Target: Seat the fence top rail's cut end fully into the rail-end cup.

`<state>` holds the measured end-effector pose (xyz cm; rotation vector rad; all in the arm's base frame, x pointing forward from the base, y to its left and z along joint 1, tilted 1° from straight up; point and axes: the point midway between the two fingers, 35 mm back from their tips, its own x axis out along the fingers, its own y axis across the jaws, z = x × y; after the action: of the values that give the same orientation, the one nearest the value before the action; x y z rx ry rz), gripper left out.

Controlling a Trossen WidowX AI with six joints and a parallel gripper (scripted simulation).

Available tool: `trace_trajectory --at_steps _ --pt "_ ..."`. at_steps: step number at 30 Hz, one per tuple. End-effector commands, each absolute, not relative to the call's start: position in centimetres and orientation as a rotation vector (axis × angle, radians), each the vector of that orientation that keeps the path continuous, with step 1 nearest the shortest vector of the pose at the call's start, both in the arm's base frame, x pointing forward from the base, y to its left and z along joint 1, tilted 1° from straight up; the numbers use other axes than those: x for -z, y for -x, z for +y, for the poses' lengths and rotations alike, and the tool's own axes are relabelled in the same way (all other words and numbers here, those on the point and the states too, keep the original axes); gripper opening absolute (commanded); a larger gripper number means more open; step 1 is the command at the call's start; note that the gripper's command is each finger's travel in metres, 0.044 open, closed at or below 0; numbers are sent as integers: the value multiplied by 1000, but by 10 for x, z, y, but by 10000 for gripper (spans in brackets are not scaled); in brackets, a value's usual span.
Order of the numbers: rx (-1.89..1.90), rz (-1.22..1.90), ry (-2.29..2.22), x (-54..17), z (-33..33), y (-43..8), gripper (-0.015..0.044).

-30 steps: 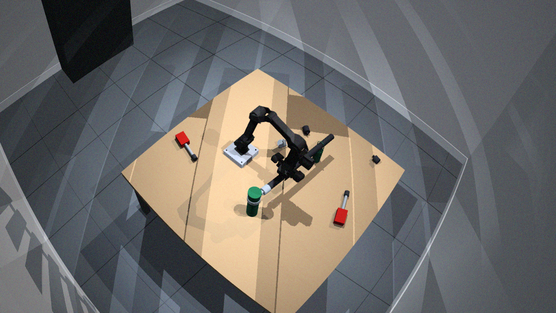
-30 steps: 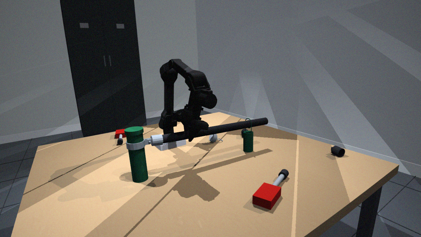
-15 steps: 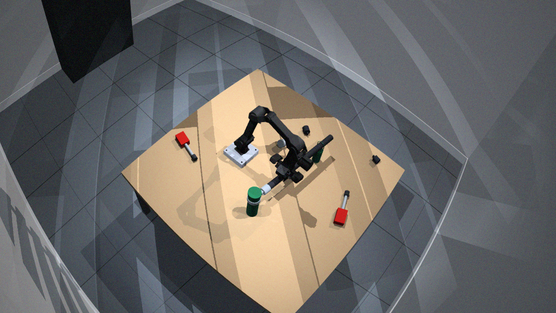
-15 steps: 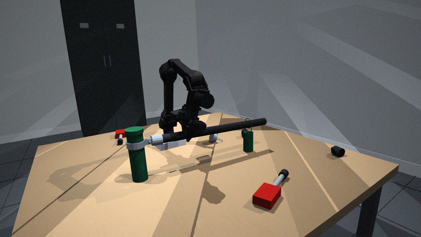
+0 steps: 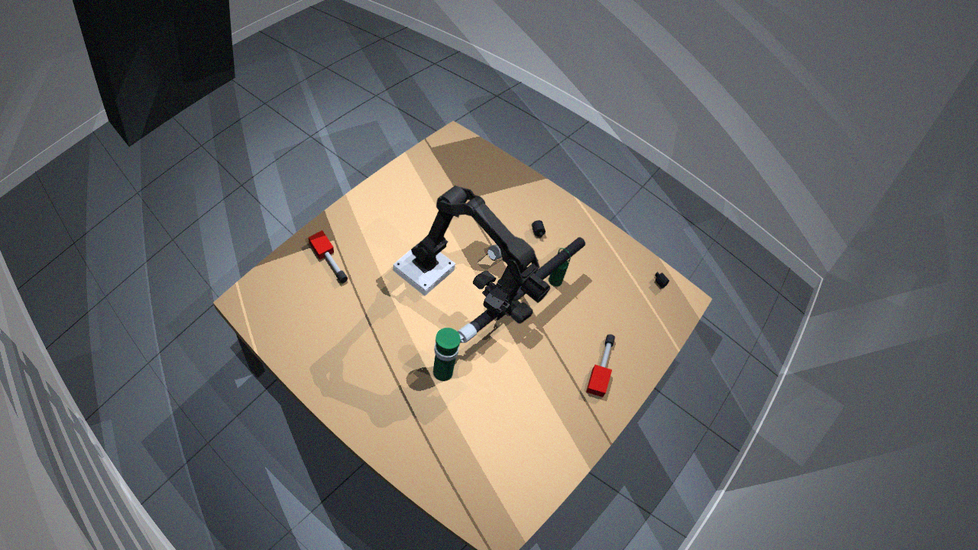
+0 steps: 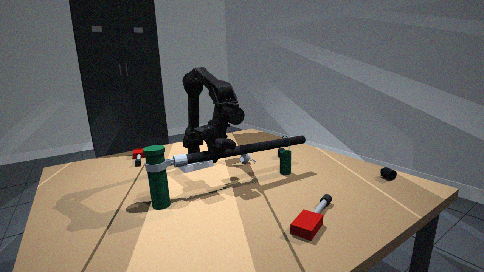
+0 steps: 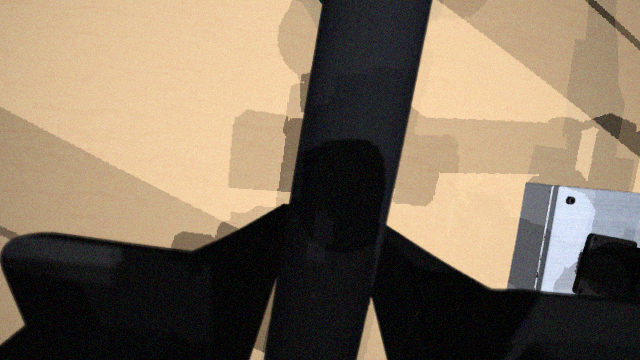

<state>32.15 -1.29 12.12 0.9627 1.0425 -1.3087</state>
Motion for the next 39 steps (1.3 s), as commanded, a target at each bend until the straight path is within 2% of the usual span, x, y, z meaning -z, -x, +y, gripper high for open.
trace_trajectory --at_steps 1,3,20,39 --pt "1308 1042 -963 -121 -13 -322 0" --pt "1308 1042 -963 -121 -13 -322 0" --pt "1308 1044 -964 -137 5 -322 440" --pt "1261 1051 -936 -194 35 -319 440"
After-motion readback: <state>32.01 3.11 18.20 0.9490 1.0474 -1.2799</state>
